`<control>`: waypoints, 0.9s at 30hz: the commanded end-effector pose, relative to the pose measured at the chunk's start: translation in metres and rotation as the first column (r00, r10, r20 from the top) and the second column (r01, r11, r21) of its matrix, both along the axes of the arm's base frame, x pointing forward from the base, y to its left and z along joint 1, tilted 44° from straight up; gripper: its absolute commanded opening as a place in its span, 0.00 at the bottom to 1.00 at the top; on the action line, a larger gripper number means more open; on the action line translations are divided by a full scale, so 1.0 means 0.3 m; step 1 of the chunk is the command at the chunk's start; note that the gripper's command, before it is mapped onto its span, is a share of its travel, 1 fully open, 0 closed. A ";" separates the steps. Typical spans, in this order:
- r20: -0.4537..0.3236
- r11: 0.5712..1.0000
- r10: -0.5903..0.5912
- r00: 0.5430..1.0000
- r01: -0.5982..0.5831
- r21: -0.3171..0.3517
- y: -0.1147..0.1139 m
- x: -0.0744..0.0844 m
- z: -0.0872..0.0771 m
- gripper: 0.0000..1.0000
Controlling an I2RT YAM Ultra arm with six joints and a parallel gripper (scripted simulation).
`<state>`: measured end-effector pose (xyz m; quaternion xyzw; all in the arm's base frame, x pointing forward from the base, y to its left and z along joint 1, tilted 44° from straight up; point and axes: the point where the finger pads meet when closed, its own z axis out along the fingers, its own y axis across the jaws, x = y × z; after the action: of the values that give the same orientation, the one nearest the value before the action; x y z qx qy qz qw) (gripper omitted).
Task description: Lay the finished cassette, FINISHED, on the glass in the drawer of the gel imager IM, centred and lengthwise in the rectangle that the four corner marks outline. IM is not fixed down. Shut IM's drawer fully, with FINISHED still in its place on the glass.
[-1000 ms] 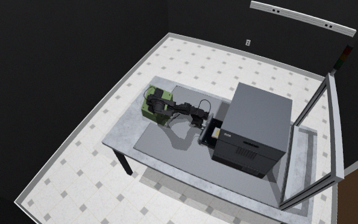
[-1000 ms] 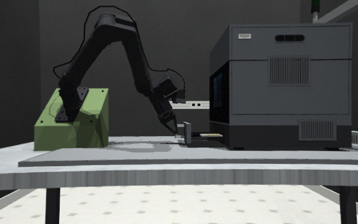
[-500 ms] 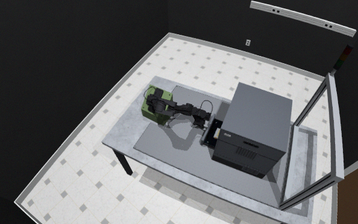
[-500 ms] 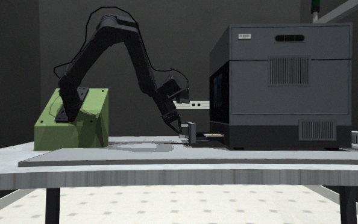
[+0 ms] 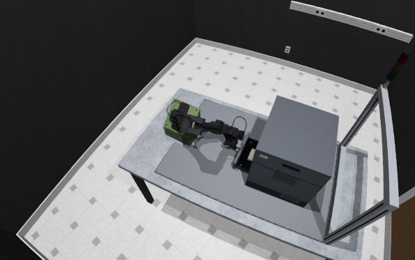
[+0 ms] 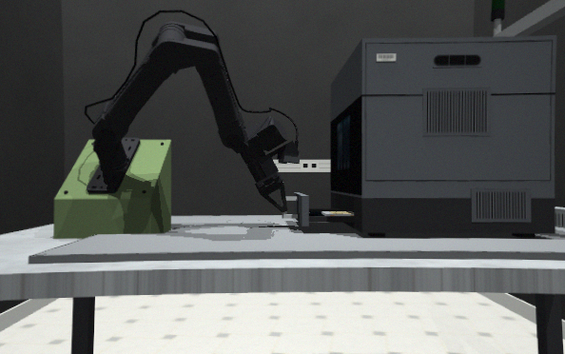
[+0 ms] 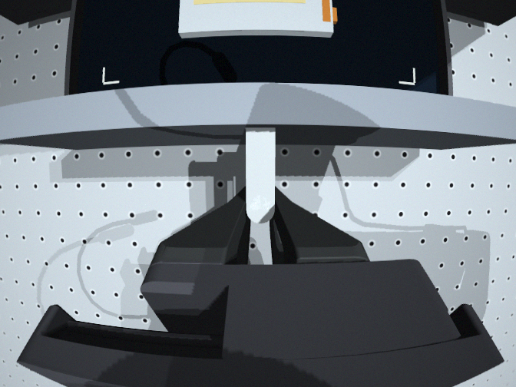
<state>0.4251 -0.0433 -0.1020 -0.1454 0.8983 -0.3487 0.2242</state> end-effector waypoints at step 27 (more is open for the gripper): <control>0.129 0.994 0.106 0.986 -0.109 0.021 0.013 0.083 0.008 0.00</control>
<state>0.4258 -0.0434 -0.1023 -0.1606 0.8880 -0.3422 0.2618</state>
